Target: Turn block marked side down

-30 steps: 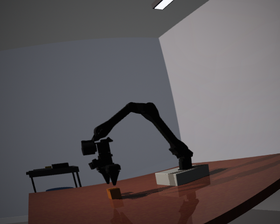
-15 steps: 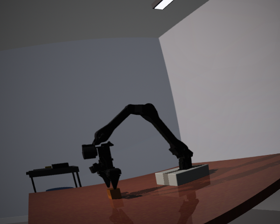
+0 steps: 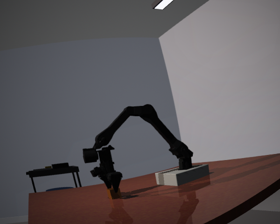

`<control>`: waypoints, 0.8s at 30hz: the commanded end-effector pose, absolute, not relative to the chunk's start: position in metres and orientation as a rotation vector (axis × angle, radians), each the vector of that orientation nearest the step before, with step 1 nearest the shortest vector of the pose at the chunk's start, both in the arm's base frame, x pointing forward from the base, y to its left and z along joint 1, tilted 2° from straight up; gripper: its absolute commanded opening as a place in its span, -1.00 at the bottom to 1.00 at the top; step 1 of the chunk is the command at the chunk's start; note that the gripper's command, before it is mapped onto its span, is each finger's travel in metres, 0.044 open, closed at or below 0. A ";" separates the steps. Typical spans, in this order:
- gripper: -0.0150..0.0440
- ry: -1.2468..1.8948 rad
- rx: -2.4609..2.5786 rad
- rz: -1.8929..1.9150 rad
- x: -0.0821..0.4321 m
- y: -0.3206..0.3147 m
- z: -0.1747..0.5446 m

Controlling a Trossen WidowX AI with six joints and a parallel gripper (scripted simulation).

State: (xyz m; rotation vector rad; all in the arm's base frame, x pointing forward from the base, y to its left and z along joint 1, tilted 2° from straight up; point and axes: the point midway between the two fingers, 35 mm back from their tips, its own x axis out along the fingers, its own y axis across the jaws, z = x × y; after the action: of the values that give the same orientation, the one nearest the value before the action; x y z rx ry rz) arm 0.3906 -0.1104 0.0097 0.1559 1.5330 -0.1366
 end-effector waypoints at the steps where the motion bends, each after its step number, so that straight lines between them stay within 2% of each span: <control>1: 0.73 1.549 0.159 -0.140 0.388 -0.110 0.004; 6: 0.29 1.549 0.159 -0.140 0.388 -0.110 0.004; 24: -0.12 1.549 0.159 -0.140 0.388 -0.110 0.004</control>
State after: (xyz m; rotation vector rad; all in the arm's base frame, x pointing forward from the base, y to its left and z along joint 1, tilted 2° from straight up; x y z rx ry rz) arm 0.3895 -0.1104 0.0077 0.1554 1.5384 -0.1378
